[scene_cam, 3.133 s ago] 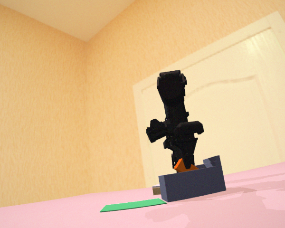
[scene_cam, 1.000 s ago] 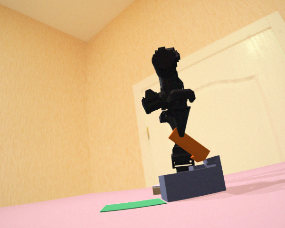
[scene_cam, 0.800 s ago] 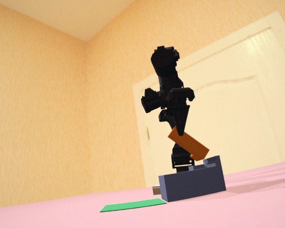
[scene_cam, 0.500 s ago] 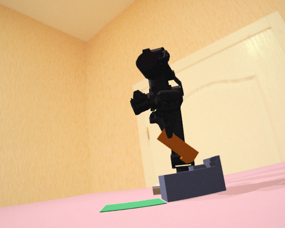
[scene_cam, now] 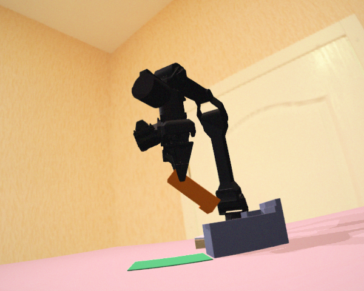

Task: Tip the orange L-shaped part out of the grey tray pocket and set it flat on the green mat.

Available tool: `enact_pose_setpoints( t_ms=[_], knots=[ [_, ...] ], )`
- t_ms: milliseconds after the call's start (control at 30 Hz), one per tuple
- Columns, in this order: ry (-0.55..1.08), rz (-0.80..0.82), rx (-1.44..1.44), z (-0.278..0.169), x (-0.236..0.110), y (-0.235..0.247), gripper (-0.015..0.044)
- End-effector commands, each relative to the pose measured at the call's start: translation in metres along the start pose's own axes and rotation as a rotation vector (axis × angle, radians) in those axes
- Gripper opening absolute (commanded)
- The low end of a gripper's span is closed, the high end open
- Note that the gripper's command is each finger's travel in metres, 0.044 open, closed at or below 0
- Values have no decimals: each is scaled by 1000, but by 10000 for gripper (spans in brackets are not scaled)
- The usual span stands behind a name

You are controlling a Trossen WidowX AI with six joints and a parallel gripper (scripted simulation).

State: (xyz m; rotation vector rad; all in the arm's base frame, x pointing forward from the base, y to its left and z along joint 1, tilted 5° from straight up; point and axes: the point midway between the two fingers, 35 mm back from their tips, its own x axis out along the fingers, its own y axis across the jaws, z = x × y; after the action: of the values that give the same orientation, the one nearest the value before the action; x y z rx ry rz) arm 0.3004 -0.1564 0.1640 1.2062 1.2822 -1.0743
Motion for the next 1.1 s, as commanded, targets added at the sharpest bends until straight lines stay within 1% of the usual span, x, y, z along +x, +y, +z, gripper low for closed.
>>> enact_pose_setpoints(
  t_ms=[0, 367, 600, 1067],
  knots=[
    [-5, -1, -6, 17, -1, -2, 0],
    [-9, -1, -6, 63, -2, -6, 0],
    [-9, -1, -6, 64, 2, -6, 0],
    [-9, -1, -6, 65, 24, -6, 0]
  ],
)
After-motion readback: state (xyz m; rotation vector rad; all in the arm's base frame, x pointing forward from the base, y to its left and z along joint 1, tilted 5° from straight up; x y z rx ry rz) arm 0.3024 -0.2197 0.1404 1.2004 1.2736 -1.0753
